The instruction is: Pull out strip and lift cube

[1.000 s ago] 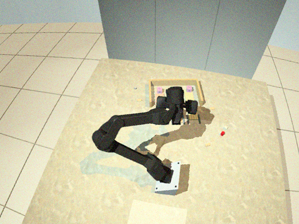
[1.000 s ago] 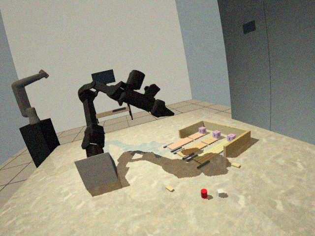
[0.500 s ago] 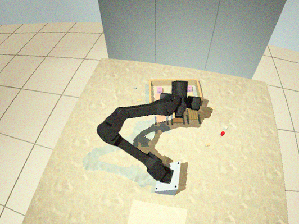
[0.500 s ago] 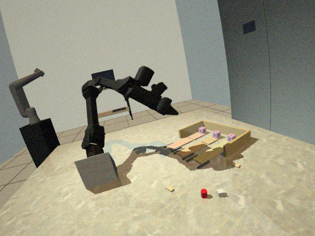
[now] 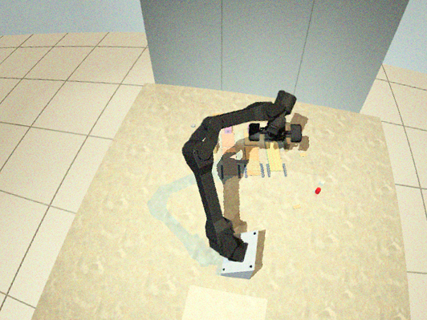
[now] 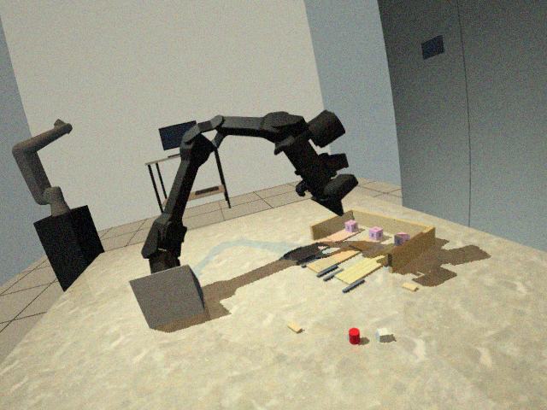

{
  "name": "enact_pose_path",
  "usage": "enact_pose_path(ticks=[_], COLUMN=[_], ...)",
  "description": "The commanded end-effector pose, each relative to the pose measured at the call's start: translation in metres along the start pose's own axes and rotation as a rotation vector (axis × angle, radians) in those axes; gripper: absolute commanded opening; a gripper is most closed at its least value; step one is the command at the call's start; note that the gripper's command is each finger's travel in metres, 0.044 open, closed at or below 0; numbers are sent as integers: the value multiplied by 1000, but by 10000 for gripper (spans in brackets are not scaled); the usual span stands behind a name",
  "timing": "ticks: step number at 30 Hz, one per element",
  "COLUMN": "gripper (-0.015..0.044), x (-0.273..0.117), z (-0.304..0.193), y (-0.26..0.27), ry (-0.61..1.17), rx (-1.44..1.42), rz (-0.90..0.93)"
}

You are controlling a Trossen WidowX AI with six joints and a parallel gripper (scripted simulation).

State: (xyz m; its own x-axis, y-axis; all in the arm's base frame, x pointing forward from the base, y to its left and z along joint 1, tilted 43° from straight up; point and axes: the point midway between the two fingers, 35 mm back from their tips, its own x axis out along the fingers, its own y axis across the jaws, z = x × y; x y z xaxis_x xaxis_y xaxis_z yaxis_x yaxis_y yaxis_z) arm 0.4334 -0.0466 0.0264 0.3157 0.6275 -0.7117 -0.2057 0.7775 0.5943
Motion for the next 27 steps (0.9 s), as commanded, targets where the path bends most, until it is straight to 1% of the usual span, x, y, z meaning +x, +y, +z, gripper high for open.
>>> enact_pose_path(ticks=[1,8,10,17,27], gripper=[0,0,0,0,0], x=[23,60,66,69,85], z=[-4,-20,-25,-26,-32], y=[-10,-21,-22,-22,-21], ry=[128,362,403,408,408], rx=[-38,-118,-133,-135,-135], rz=[24,106,125,128,128])
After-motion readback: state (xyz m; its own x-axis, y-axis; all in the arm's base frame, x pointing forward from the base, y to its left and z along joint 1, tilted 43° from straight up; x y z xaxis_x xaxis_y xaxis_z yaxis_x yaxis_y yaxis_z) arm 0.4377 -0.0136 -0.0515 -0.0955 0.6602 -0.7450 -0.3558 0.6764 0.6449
